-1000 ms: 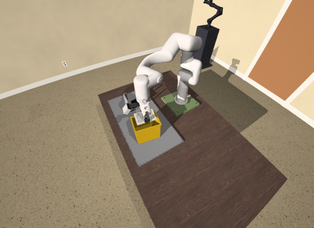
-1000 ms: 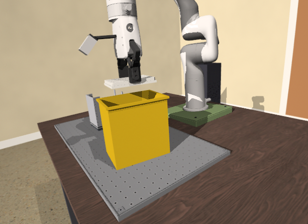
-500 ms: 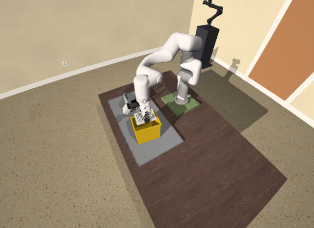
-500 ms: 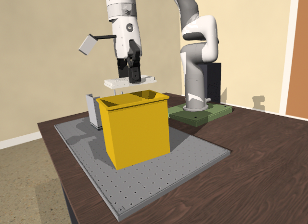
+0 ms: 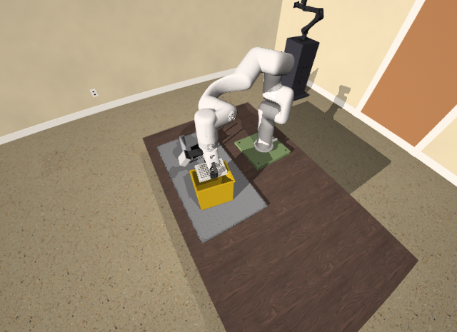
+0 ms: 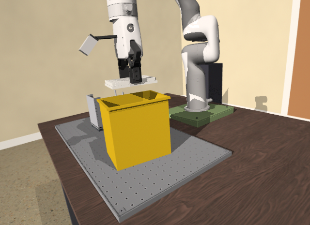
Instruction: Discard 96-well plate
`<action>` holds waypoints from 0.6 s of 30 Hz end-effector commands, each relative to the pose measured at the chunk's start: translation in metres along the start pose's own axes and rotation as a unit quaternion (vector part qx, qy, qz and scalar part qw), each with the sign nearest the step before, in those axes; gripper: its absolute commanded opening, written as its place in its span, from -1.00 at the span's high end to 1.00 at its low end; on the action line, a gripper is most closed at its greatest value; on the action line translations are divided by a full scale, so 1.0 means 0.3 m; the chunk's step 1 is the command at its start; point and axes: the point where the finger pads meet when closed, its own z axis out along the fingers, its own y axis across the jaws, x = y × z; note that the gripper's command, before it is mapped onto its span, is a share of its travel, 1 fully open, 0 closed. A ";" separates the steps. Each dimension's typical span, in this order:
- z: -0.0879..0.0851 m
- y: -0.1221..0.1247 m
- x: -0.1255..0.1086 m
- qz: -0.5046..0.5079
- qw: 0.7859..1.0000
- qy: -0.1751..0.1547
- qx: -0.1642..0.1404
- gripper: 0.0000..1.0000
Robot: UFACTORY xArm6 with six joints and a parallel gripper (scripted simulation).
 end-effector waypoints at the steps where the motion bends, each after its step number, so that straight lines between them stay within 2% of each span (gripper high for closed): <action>1: -0.006 -0.002 0.003 0.000 1.000 0.002 0.001 1.00; 12: 0.055 -0.001 0.003 0.000 1.000 0.002 0.001 1.00; 18: 0.055 -0.001 0.003 0.000 1.000 0.002 0.001 1.00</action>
